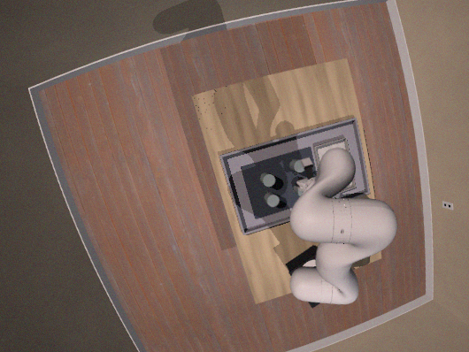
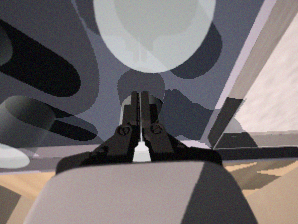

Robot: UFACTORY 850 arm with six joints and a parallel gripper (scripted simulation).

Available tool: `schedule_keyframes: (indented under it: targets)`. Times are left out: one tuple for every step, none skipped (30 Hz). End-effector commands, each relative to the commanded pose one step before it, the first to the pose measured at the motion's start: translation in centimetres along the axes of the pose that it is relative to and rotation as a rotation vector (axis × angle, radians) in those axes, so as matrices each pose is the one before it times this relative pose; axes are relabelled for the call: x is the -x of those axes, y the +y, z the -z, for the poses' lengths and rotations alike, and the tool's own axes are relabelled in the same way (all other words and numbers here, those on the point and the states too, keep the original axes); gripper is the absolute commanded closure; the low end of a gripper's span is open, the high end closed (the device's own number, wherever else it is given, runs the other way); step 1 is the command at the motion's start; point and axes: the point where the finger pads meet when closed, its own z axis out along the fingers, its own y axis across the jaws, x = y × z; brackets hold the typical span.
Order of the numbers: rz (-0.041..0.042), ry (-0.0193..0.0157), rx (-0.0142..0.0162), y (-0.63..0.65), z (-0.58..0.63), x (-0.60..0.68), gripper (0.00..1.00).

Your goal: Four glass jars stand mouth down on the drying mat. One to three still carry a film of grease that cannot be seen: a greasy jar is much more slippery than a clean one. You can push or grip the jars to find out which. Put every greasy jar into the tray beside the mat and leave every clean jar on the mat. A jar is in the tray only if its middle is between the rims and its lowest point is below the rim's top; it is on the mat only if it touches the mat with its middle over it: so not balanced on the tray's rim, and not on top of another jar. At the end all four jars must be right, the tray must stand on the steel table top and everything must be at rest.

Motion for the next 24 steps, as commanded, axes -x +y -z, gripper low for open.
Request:
schedule_keyframes:
  targets:
    - [-0.00007,0.00047,0.00025,0.011,0.009,0.021,1.0]
    - [0.0,0.0,0.0,0.0,0.0,0.013,1.0]
    - [0.0,0.0,0.0,0.0,0.0,0.013,1.0]
    - [0.0,0.0,0.0,0.0,0.0,0.013,1.0]
    - [0.0,0.0,0.0,0.0,0.0,0.013,1.0]
    - [0.0,0.0,0.0,0.0,0.0,0.013,1.0]
    - [0.0,0.0,0.0,0.0,0.0,0.013,1.0]
    - [0.0,0.0,0.0,0.0,0.0,0.013,1.0]
    - [0.0,0.0,0.0,0.0,0.0,0.013,1.0]
    - [0.0,0.0,0.0,0.0,0.0,0.013,1.0]
    - [0.0,0.0,0.0,0.0,0.0,0.0,1.0]
    - [0.0,0.0,0.0,0.0,0.0,0.0,1.0]
    - [0.0,0.0,0.0,0.0,0.0,0.013,1.0]
    - [0.0,0.0,0.0,0.0,0.0,0.013,1.0]
    - [0.0,0.0,0.0,0.0,0.0,0.013,1.0]
    - [0.0,0.0,0.0,0.0,0.0,0.013,1.0]
    - [0.0,0.0,0.0,0.0,0.0,0.013,1.0]
    - [0.0,0.0,0.0,0.0,0.0,0.013,1.0]
    - [0.0,0.0,0.0,0.0,0.0,0.013,1.0]
    - [0.0,0.0,0.0,0.0,0.0,0.013,1.0]
    - [0.0,0.0,0.0,0.0,0.0,0.013,1.0]
    - [0.0,0.0,0.0,0.0,0.0,0.013,1.0]
    - [0.0,0.0,0.0,0.0,0.0,0.013,1.0]
    - [0.0,0.0,0.0,0.0,0.0,0.013,1.0]
